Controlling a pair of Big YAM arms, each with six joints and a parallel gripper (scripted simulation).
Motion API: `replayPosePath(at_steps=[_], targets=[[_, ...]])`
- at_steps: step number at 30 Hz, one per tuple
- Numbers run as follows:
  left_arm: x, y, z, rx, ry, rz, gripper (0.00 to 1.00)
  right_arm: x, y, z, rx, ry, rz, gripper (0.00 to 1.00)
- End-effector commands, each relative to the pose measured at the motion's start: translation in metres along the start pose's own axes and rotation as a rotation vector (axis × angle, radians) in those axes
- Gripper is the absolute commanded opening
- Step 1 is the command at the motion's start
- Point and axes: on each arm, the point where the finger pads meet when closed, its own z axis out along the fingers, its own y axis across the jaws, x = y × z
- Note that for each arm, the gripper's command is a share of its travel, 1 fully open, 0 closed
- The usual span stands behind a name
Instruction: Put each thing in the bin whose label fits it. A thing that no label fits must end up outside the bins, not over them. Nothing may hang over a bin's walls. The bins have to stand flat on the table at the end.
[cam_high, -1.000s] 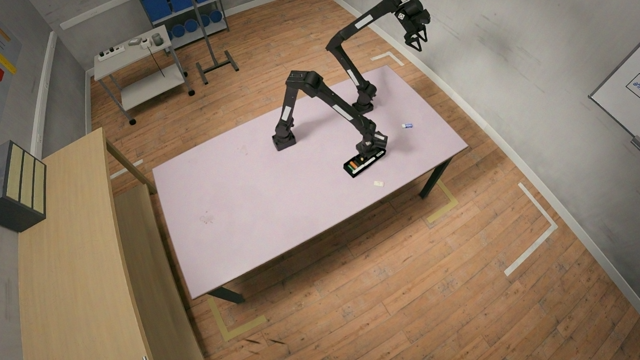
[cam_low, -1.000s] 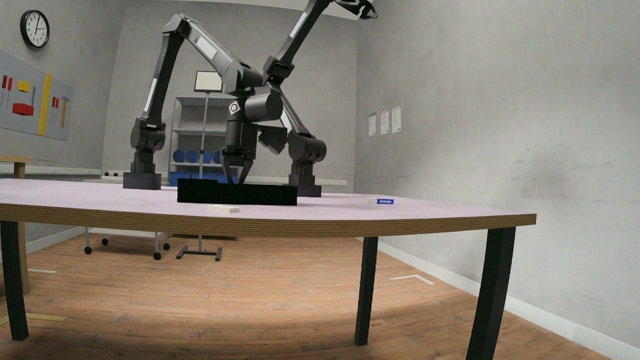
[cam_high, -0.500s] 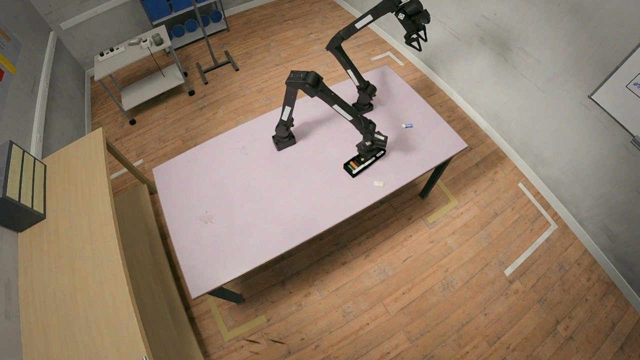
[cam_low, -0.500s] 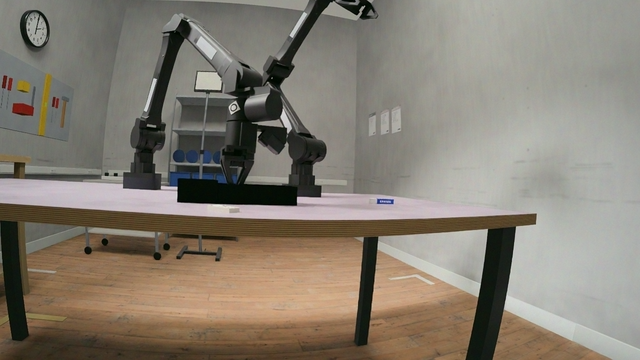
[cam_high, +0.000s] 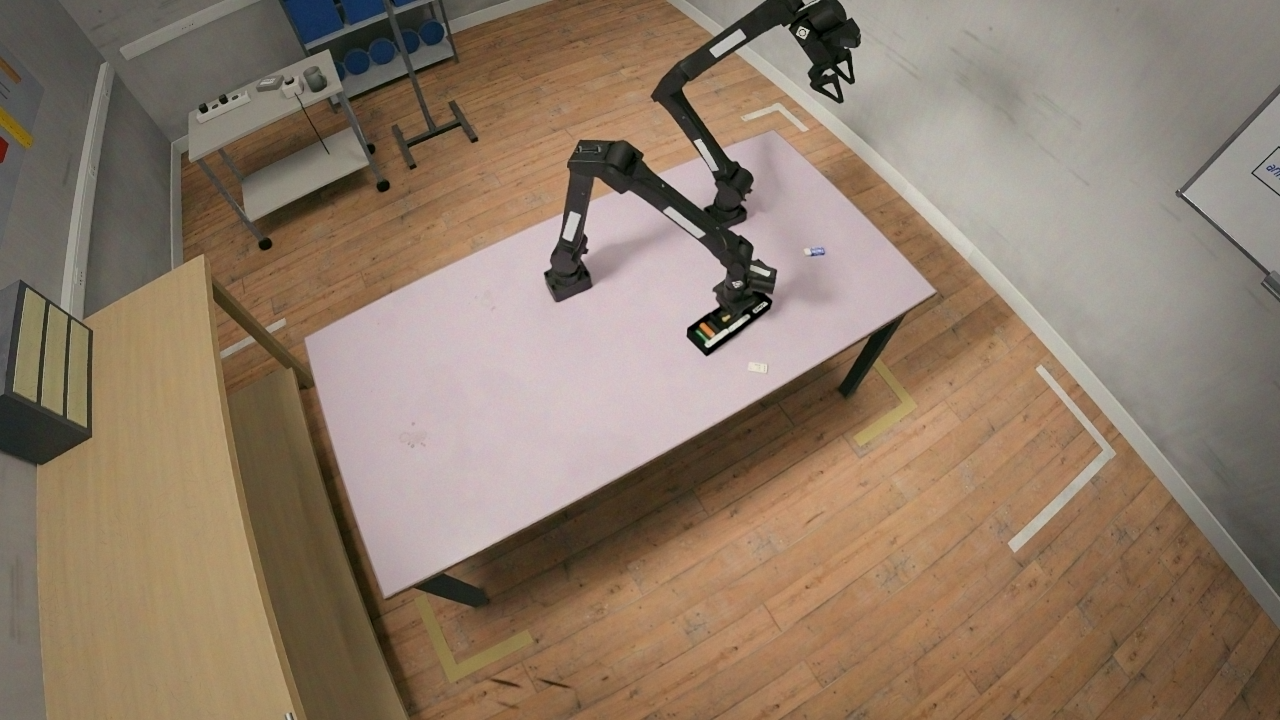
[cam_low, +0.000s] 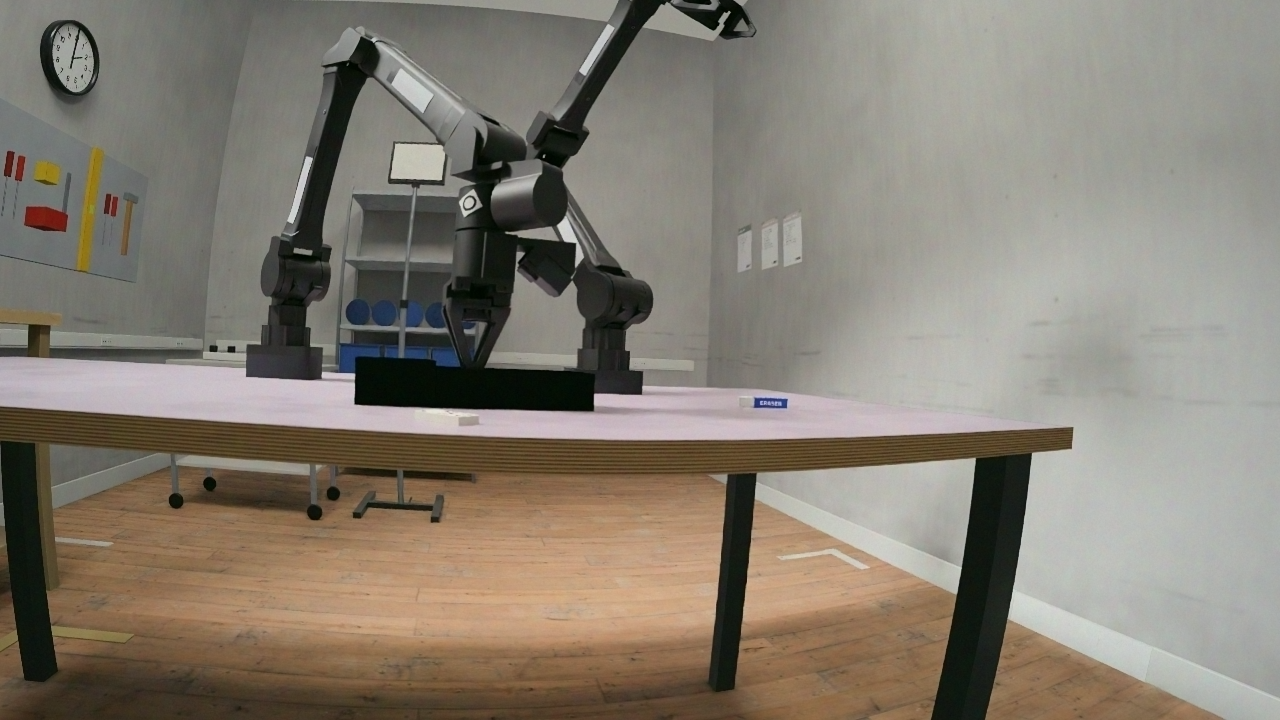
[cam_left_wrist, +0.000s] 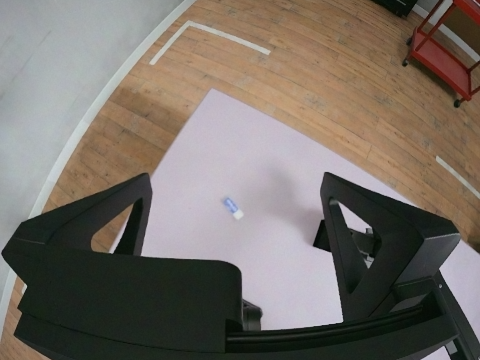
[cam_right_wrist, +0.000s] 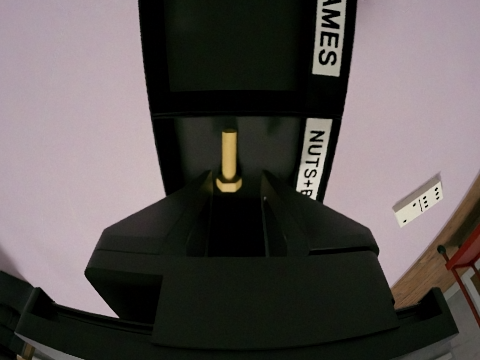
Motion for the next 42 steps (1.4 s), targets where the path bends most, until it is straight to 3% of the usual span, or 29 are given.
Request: replayPosePath(at_steps=[1, 4, 8, 14, 17, 20, 23, 26, 27, 42], targets=[[-0.01, -0.004, -0.029, 0.006, -0.062, 0.002, 1.0, 0.001, -0.01, -0.019, 0.019, -0.017, 0.0, 0.29], [-0.01, -0.004, -0.029, 0.006, -0.062, 0.002, 1.0, -0.007, -0.021, -0.034, 0.045, -0.035, 0.0, 0.29], [-0.01, -0.004, -0.029, 0.006, -0.062, 0.002, 1.0, 0.0, -0.011, -0.025, 0.015, -0.014, 0.0, 0.29], [-0.01, -0.004, -0.029, 0.006, -0.062, 0.002, 1.0, -0.006, -0.021, -0.063, 0.047, -0.036, 0.0, 0.29], [-0.01, -0.004, -0.029, 0.006, -0.062, 0.002, 1.0, -0.006, -0.021, -0.068, 0.047, -0.036, 0.0, 0.29], [-0.01, -0.004, -0.029, 0.006, -0.062, 0.002, 1.0, 0.009, 0.002, -0.032, -0.03, 0.017, 0.0, 0.29], [-0.01, -0.004, -0.029, 0.006, -0.062, 0.002, 1.0, 0.01, 0.003, -0.031, -0.03, 0.017, 0.0, 0.29], [-0.01, -0.004, -0.029, 0.006, -0.062, 0.002, 1.0, -0.005, -0.008, -0.049, 0.019, -0.015, -0.001, 0.29], [-0.01, -0.004, -0.029, 0.006, -0.062, 0.002, 1.0, -0.002, -0.025, -0.048, 0.014, -0.013, 0.072, 0.39], [-0.01, -0.004, -0.029, 0.006, -0.062, 0.002, 1.0, 0.03, -0.131, -0.048, 0.017, -0.015, 0.506, 0.39]])
